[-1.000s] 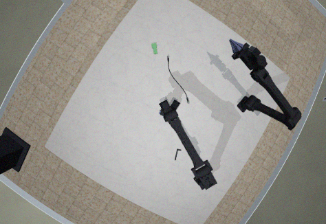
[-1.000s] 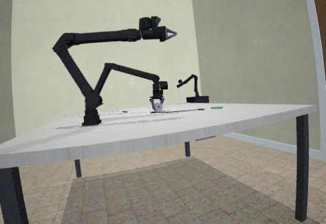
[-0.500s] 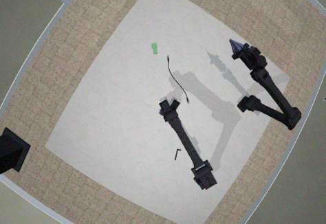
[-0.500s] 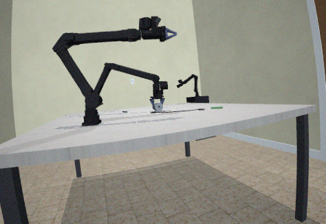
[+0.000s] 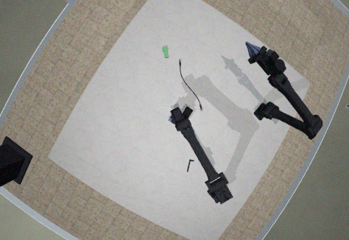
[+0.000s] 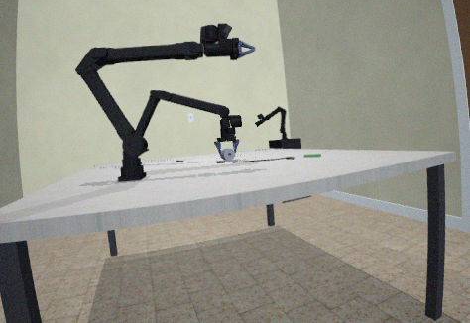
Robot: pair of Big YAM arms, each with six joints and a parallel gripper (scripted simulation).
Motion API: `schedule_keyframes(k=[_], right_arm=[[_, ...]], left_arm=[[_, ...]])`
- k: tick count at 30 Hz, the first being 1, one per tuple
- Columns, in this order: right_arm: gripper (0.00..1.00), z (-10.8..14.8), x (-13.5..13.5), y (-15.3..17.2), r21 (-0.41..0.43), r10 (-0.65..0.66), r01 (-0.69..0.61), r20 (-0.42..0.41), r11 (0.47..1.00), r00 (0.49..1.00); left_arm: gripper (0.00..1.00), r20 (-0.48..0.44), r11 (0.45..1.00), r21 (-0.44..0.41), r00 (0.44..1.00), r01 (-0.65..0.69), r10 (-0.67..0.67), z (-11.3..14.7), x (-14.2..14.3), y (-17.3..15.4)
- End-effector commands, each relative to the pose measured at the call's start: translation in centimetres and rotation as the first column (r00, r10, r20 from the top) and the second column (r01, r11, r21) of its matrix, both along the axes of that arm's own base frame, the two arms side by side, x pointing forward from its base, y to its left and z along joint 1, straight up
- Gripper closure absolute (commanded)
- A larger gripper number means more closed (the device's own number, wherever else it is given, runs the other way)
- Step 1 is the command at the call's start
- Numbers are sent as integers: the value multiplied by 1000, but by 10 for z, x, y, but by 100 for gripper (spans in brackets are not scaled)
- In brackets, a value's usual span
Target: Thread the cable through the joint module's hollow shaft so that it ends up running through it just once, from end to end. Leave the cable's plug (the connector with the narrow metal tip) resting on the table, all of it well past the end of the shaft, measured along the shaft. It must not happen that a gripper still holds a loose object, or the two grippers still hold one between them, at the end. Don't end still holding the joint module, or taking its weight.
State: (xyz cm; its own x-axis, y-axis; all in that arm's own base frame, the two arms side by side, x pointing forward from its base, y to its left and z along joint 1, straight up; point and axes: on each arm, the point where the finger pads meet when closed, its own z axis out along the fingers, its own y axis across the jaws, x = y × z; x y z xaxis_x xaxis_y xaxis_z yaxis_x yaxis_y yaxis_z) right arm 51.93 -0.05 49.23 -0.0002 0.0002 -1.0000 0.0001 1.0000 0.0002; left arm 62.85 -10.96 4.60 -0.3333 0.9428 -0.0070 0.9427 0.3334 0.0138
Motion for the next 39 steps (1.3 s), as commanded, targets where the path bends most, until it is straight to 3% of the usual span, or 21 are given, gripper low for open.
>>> schedule_keyframes(k=[1, 3, 8, 12, 39], right_arm=[[100, 39, -3, 6, -14, 9, -8, 55, 1000, 998], [100, 39, -3, 6, -14, 9, -8, 55, 1000, 998], [100, 39, -3, 6, -14, 9, -8, 55, 1000, 998], [100, 39, -3, 6, -14, 9, -8, 55, 1000, 998], [100, 39, -3, 6, -14, 9, -8, 55, 1000, 998]], left_arm=[[4, 126, 1000, -22, 992, -18, 21, 59, 35, 1], [4, 67, 1000, -12, 998, -15, 15, 21, 30, -1], [4, 20, 1000, -4, 1000, -13, 13, 3, 13, 0], [4, 51, 1000, -11, 999, -11, 11, 22, 15, -2], [4, 50, 1000, -13, 999, -1, 1, 22, 14, -9]])
